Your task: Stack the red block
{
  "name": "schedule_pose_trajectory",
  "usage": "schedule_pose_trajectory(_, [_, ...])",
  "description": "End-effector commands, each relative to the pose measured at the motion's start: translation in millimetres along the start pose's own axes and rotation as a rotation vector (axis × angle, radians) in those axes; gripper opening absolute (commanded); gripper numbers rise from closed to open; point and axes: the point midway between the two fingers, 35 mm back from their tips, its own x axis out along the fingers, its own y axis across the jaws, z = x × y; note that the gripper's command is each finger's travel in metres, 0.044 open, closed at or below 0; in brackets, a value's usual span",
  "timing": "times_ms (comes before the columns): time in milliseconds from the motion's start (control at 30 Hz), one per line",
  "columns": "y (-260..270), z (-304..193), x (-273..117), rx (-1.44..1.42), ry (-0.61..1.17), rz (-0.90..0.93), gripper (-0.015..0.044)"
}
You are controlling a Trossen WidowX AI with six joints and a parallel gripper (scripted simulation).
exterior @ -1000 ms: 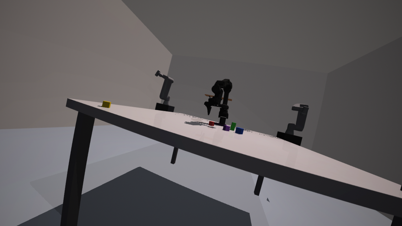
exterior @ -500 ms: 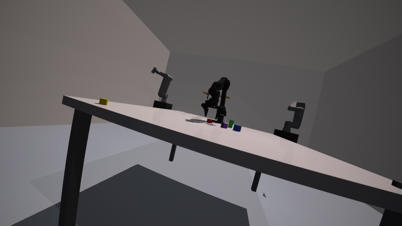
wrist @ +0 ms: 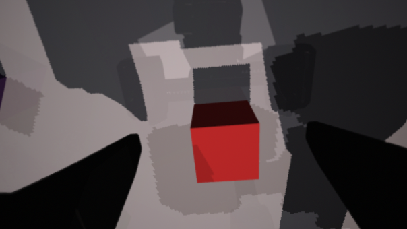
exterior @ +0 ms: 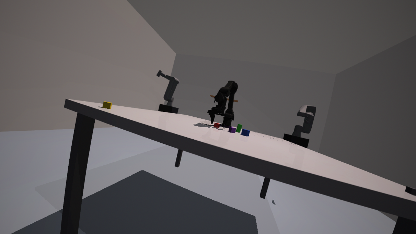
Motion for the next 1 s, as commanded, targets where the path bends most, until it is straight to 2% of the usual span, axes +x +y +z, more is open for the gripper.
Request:
schedule_pose_trajectory(0, [-0.8, -1.7, 6.1, -0.007, 0.009, -0.005, 0.044])
schedule_pose_trajectory(500, [-1.0, -1.6, 5.5, -0.001, 0.009, -0.002, 0.044])
schedule_pose_trajectory(900, [-1.0, -1.6, 5.5, -0.001, 0.009, -0.002, 0.0125])
schedule_pose_trajectory(967, [-1.0, -1.6, 5.5, -0.001, 0.009, -0.002, 0.0112])
